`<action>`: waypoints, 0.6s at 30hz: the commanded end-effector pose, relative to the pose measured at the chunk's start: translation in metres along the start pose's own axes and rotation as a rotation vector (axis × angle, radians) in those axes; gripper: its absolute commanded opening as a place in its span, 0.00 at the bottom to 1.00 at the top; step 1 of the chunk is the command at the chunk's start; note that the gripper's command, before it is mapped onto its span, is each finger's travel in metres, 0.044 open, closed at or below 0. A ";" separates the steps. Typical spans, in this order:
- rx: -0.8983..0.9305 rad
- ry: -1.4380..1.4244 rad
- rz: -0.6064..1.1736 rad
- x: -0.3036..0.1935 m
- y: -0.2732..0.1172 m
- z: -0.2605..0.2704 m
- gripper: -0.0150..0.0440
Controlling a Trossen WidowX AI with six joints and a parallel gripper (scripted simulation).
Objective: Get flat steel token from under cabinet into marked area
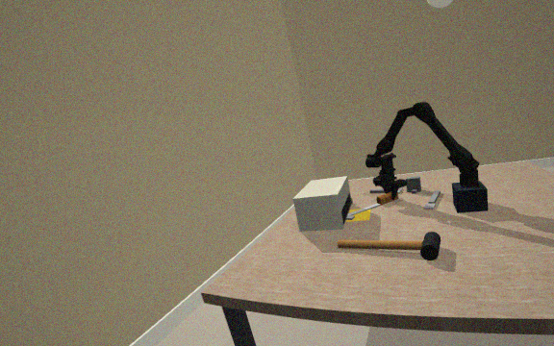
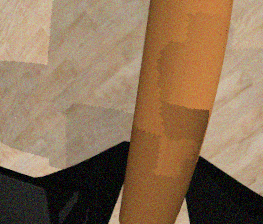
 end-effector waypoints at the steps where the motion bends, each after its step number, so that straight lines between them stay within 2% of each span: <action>1: 0.005 0.001 0.000 -0.009 0.001 0.003 0.25; 18: 0.005 0.001 0.003 -0.039 0.001 0.007 0.25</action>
Point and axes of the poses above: the point midway between the two fingers, 35 mm back from their tips, its own y axis out along the fingers, its own z axis across the jaws, x = y × z, the point moved 2 cm from there along -y, back along the fingers, and after that the axes turned 13 degrees about -y, right-handed, at the moved point
